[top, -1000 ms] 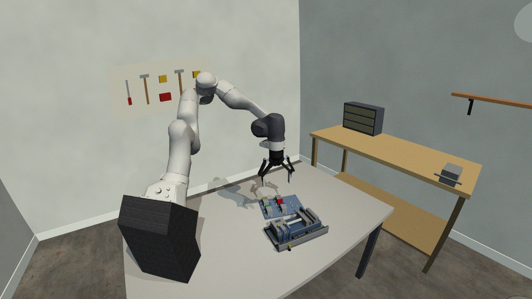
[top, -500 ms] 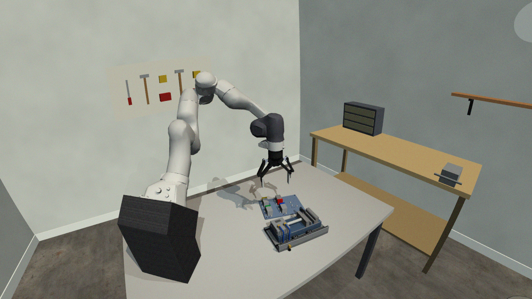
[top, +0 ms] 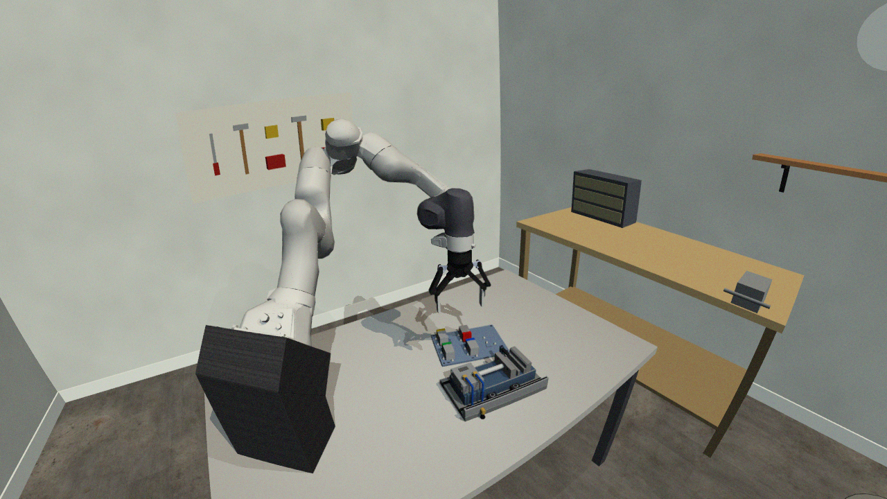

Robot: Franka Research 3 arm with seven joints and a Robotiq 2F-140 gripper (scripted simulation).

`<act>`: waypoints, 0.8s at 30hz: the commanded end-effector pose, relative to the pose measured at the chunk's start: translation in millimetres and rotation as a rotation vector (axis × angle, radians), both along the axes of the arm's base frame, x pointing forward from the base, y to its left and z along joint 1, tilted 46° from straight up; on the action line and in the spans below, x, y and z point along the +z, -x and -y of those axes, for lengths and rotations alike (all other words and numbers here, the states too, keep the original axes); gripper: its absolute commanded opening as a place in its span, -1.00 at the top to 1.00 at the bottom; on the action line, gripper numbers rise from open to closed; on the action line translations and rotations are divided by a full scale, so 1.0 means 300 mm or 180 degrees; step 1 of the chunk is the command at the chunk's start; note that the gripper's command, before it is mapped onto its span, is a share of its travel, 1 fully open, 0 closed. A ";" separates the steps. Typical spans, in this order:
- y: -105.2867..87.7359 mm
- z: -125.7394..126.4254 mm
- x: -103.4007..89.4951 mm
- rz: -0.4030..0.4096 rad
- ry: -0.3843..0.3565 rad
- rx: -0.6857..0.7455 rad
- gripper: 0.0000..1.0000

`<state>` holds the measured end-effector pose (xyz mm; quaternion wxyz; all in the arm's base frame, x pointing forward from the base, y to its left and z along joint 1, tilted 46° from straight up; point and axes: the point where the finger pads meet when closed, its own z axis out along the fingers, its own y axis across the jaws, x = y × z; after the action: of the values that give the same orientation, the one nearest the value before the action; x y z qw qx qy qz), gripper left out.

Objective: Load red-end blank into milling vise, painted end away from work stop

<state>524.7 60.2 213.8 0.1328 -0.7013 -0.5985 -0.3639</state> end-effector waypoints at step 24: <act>-0.006 -0.006 0.007 0.0013 0.0002 0.0013 -1.00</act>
<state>526.5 61.9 215.7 0.1321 -0.6994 -0.6003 -0.3648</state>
